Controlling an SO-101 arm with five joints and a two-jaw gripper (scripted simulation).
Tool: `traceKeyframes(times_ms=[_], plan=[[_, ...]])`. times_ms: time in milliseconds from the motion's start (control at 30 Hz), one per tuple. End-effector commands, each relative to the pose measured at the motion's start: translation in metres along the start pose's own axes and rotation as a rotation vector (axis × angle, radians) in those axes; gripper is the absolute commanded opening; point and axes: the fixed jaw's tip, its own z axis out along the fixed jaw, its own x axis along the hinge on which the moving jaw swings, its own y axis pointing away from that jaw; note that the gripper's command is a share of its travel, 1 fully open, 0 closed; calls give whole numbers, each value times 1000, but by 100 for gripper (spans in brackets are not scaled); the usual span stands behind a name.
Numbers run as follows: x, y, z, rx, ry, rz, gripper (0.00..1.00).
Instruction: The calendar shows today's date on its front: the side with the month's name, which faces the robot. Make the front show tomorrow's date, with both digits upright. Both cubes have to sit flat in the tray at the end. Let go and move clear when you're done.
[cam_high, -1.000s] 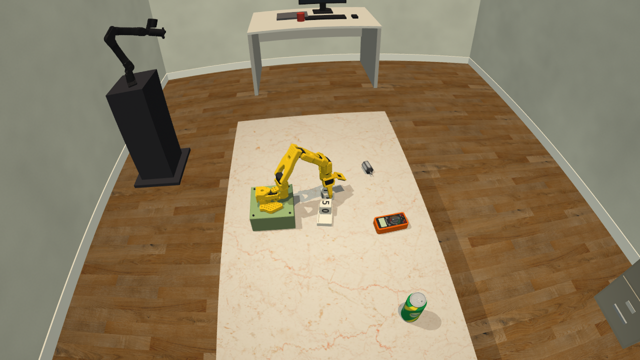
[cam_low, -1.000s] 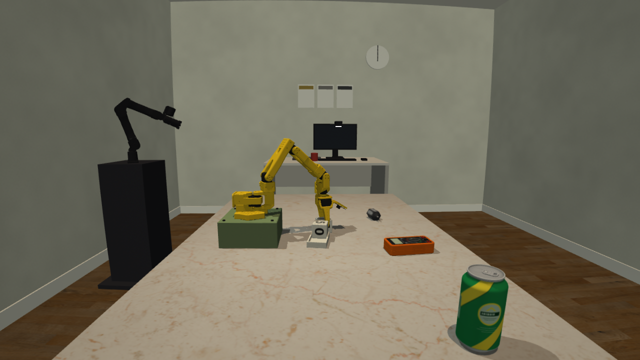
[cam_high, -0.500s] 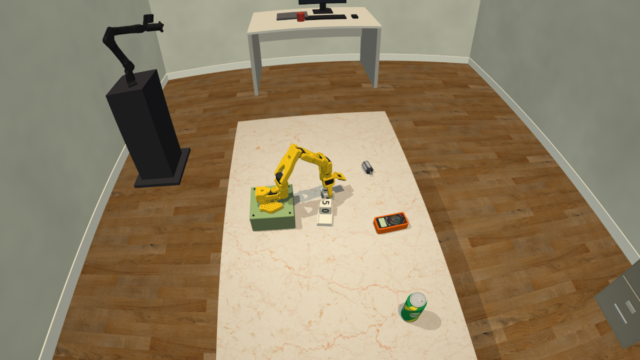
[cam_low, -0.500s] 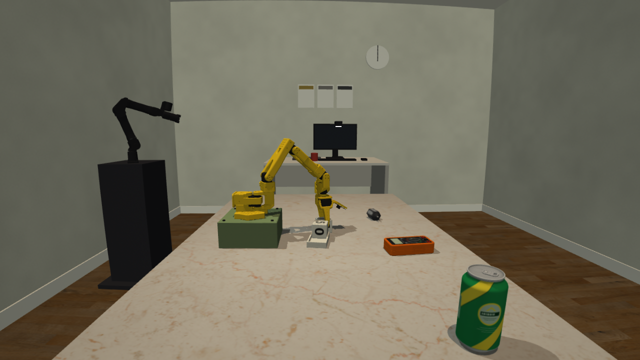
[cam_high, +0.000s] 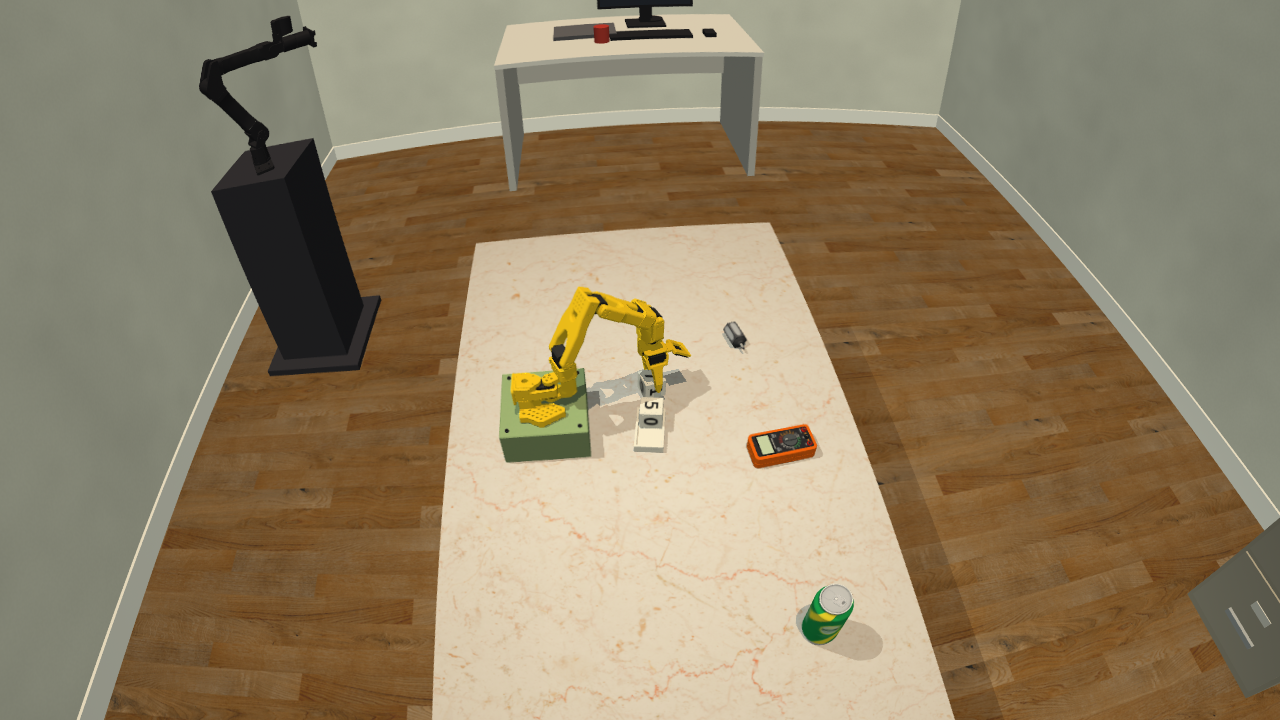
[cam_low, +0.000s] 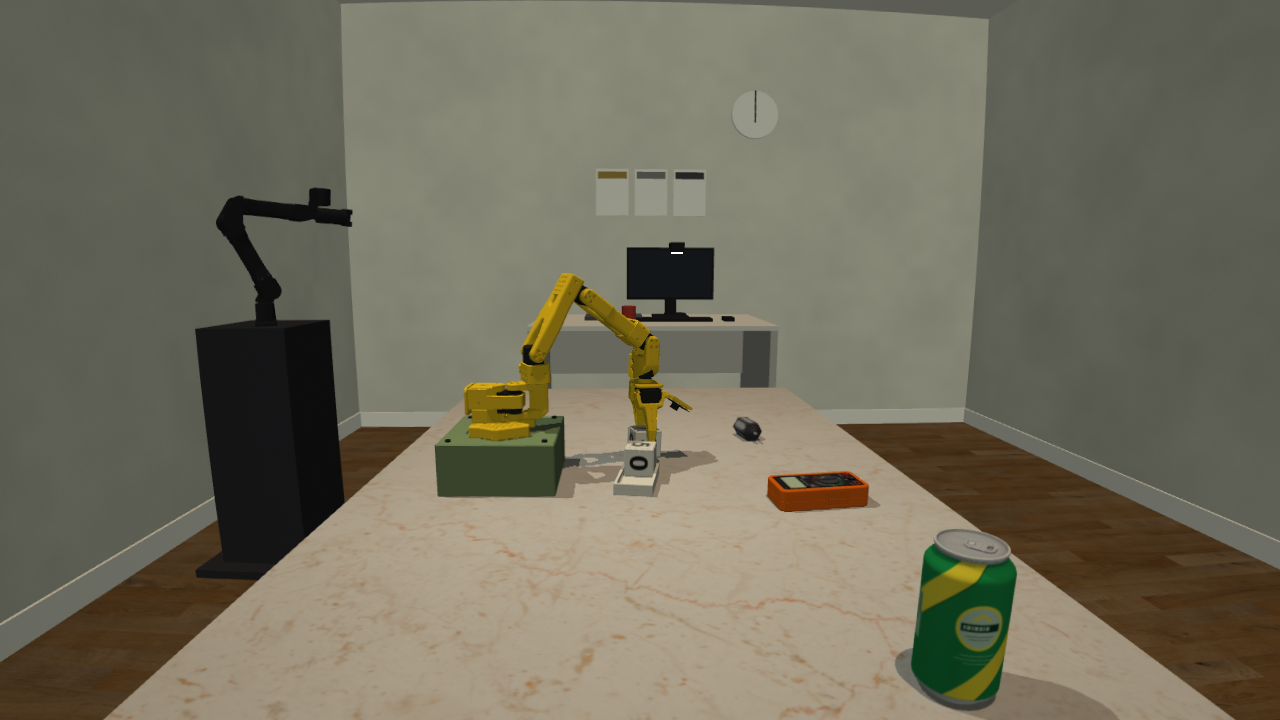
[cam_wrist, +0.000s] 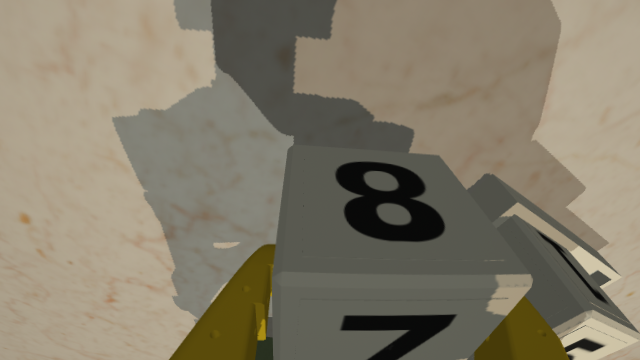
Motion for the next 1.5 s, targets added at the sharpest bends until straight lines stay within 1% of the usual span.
traceKeyframes(times_ms=[0, 133, 233, 700, 967, 1033, 1267, 1467], plan=[[-3, 2, -15, -4, -24, 0, 0], [-2, 2, -25, -4, -24, 0, 0], [-2, 2, -29, -4, -24, 0, 0], [-2, 3, -34, -4, -24, 0, 0], [-2, 3, -46, -4, -24, 0, 0], [-2, 3, -46, -4, -24, 0, 0], [-1, 2, -58, -4, -24, 0, 0], [-1, 2, -62, -4, -24, 0, 0]])
